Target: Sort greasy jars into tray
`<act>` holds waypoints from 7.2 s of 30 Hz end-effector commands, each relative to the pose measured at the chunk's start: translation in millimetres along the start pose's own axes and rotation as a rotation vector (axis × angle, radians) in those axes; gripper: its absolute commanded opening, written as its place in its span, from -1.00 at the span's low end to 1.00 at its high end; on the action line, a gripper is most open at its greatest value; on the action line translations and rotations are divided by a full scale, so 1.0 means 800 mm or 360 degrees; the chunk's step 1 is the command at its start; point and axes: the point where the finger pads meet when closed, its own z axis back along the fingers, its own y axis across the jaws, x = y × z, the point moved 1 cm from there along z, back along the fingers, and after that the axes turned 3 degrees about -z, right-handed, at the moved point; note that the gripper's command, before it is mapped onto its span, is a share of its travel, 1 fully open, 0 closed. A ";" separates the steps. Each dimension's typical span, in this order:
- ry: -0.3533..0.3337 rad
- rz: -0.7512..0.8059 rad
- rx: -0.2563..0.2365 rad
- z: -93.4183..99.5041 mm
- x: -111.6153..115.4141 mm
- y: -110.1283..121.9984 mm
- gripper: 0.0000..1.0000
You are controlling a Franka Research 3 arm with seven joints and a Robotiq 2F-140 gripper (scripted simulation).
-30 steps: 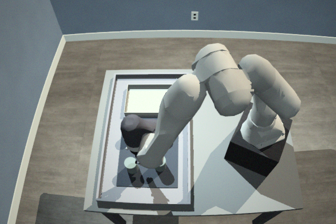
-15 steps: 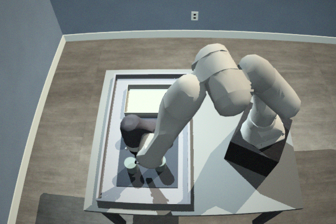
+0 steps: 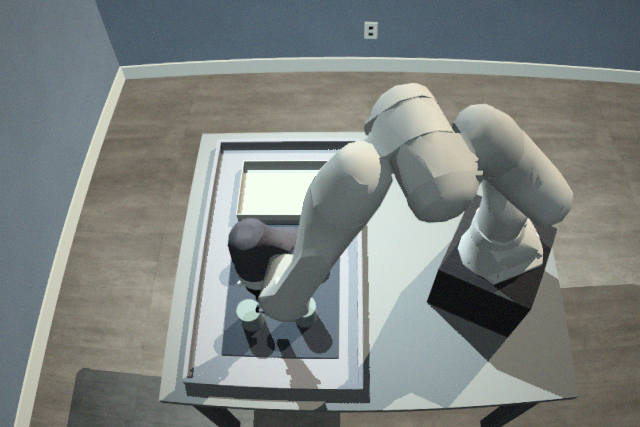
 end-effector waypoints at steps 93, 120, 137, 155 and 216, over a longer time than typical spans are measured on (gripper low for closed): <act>0.0005 0.0004 -0.0001 -0.001 0.013 0.000 -1.00; 0.0005 0.0004 -0.0001 0.001 0.018 0.000 -1.00; 0.0005 0.0004 -0.0001 0.003 0.020 0.000 -1.00; 0.0005 0.0004 -0.0001 0.005 0.023 0.000 -1.00; 0.0005 0.0004 -0.0001 -0.001 -0.006 -0.001 -1.00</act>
